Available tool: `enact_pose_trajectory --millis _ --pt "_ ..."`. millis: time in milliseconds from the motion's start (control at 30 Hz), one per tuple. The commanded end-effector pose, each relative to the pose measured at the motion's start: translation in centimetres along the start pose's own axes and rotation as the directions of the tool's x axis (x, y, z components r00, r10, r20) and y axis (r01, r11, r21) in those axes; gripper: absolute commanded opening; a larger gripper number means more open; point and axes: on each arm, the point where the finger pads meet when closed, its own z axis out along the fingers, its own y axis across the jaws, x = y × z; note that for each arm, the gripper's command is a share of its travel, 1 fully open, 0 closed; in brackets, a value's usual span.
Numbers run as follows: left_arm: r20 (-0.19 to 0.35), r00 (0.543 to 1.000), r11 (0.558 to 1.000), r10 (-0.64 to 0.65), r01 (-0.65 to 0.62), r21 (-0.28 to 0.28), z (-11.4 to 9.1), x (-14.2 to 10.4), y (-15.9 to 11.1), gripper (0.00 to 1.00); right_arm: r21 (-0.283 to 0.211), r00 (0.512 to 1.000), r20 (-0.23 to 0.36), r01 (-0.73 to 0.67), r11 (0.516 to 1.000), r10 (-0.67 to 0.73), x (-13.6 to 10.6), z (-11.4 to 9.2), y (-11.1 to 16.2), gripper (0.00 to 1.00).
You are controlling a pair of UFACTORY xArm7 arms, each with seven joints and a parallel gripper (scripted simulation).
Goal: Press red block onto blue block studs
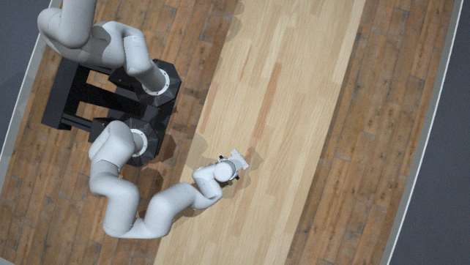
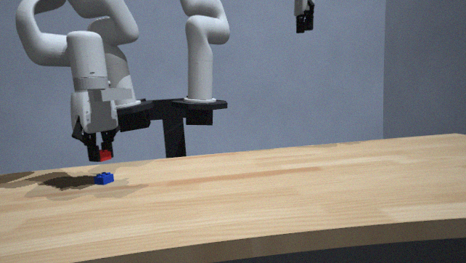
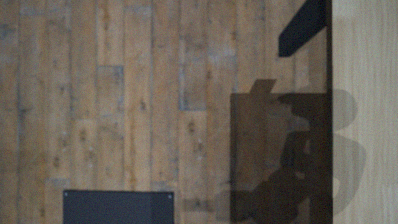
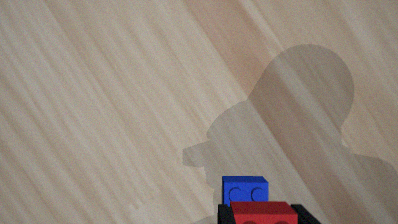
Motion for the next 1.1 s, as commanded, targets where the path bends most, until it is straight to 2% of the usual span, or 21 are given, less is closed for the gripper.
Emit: enact_pose_trajectory --millis 0,200,1067 --pt "-0.003 1.0 1.0 0.0 0.0 0.0 -0.1 0.1 0.0 1.0 -0.002 1.0 -0.002 0.0 1.0 0.0 0.1 -0.1 0.1 0.0" --pt "-0.003 1.0 1.0 0.0 0.0 0.0 -0.1 0.1 0.0 1.0 -0.002 1.0 -0.002 0.0 1.0 0.0 0.1 1.9 0.1 0.0" --pt "-0.003 1.0 1.0 0.0 0.0 0.0 -0.1 0.1 0.0 1.0 -0.002 1.0 -0.002 0.0 1.0 0.0 0.1 2.7 0.1 0.0"
